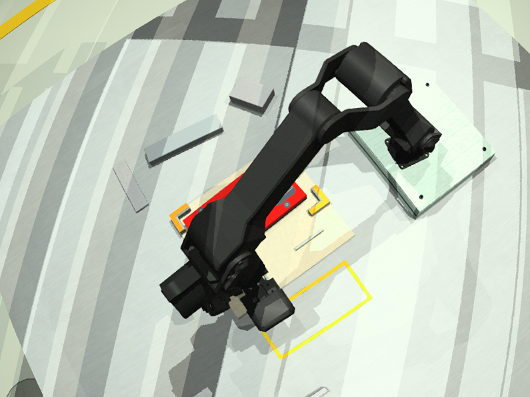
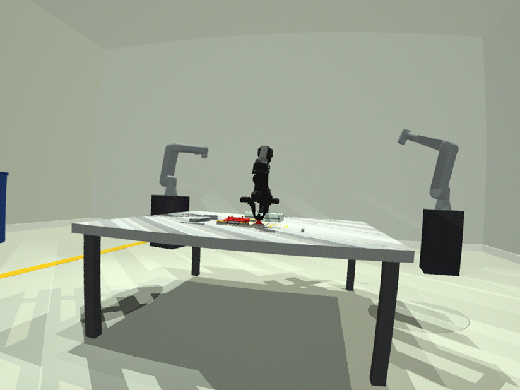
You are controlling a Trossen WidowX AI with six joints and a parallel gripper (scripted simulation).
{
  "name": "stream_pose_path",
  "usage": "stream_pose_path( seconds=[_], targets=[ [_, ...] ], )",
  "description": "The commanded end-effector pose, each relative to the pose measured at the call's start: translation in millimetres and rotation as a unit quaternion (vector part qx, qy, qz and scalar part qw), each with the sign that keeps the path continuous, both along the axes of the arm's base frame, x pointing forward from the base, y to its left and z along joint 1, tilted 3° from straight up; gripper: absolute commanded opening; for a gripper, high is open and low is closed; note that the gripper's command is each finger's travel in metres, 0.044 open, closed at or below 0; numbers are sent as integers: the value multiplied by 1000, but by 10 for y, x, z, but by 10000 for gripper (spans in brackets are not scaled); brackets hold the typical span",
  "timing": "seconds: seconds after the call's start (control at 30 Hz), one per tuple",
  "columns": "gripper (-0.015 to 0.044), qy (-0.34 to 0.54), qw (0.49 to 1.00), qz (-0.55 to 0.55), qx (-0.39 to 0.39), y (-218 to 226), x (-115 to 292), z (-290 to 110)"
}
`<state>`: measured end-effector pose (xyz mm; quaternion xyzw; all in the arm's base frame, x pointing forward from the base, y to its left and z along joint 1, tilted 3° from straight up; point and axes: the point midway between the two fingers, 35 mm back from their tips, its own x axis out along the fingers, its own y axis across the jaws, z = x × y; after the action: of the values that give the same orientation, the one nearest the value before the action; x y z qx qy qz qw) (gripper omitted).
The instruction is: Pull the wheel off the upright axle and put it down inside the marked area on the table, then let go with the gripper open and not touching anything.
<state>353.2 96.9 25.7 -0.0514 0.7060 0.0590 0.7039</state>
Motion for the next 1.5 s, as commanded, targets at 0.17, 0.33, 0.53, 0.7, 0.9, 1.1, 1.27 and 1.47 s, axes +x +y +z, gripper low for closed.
stream_pose_path(
  seconds=[0.17, 0.33, 0.53, 0.7, 0.9, 1.1, 1.27, 1.47],
  targets=[
    [0, 0, 1000, 0, 0, 1, 2, 39],
    [0, 0, 1000, 0, 0, 1, 3, 56],
    [0, 0, 1000, 0, 0, 1, 4, 75],
    [0, 0, 1000, 0, -1, 1, 4, 92],
    [0, 1, 1000, 0, -1, 1, 5, 111],
    [0, 1, 1000, -1, -1, 1, 6, 131],
    [0, 1, 1000, -1, -1, 1, 6, 148],
    [0, 1, 1000, -1, -1, 1, 6, 168]
  ],
)
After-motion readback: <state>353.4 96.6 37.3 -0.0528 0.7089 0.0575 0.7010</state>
